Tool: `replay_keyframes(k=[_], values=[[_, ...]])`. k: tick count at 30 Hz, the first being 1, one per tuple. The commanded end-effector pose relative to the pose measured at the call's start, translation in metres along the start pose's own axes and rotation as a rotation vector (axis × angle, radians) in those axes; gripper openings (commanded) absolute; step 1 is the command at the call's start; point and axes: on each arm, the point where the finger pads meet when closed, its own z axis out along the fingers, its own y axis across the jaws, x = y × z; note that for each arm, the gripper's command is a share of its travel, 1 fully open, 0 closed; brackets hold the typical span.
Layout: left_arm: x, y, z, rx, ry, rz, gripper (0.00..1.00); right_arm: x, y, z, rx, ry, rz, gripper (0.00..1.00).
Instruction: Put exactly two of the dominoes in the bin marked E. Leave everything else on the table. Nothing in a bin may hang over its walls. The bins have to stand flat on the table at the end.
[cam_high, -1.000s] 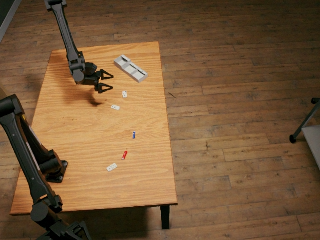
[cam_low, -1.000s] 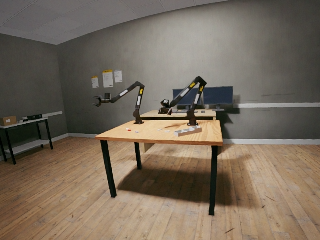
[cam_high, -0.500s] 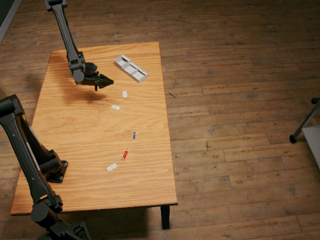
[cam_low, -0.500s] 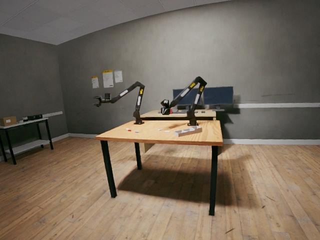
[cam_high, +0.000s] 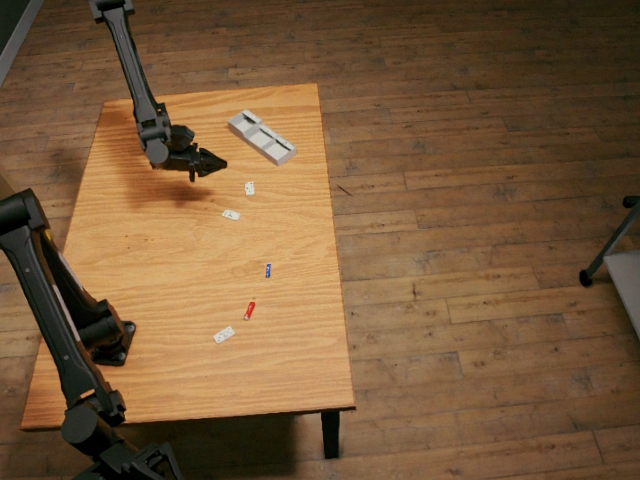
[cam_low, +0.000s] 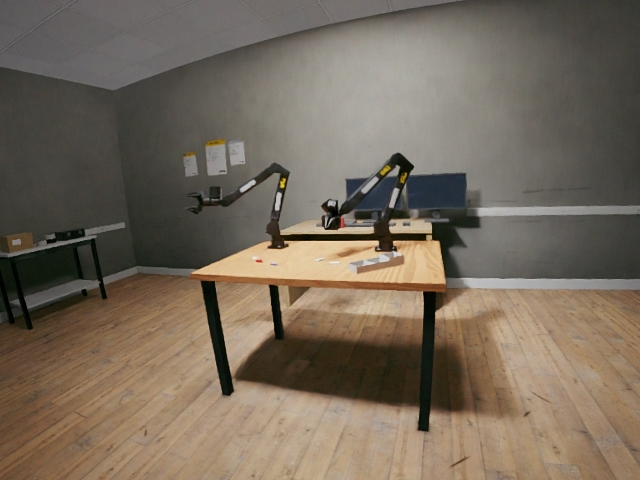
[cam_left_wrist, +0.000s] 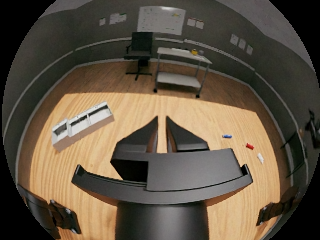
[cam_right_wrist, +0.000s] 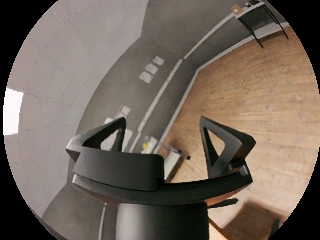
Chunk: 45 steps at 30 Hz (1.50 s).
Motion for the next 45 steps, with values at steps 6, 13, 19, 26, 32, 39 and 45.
replay_keyframes(k=[6, 13, 19, 26, 32, 39, 45], values=[[-0.042, -0.019, -0.005, 0.014, -0.017, -0.056, 0.09, -0.01, 0.006, 0.001, -0.01, -0.016, -0.01, 1.0], [-0.075, -0.024, -0.012, 0.011, -0.014, -0.058, 0.09, -0.01, 0.006, 0.001, -0.01, -0.016, -0.01, 1.0], [-0.07, -0.03, -0.004, -0.002, 0.039, -0.047, 0.09, -0.01, 0.006, 0.001, -0.01, -0.016, -0.01, 1.0], [-0.077, -0.058, 0.01, 0.044, 0.127, 0.012, 0.09, -0.01, 0.006, 0.001, -0.01, -0.016, -0.01, 1.0], [-0.071, -0.084, 0.028, 0.061, 0.291, 0.076, 0.09, -0.01, 0.006, 0.001, -0.01, -0.016, -0.01, 1.0], [-0.059, -0.111, 0.052, 0.054, 0.631, 0.144, 0.09, -0.01, 0.006, 0.001, -0.01, -0.016, -0.01, 1.0], [-0.057, -0.117, 0.057, 0.014, 0.926, 0.141, 0.09, -0.01, 0.006, 0.001, -0.01, -0.016, -0.01, 1.0]])
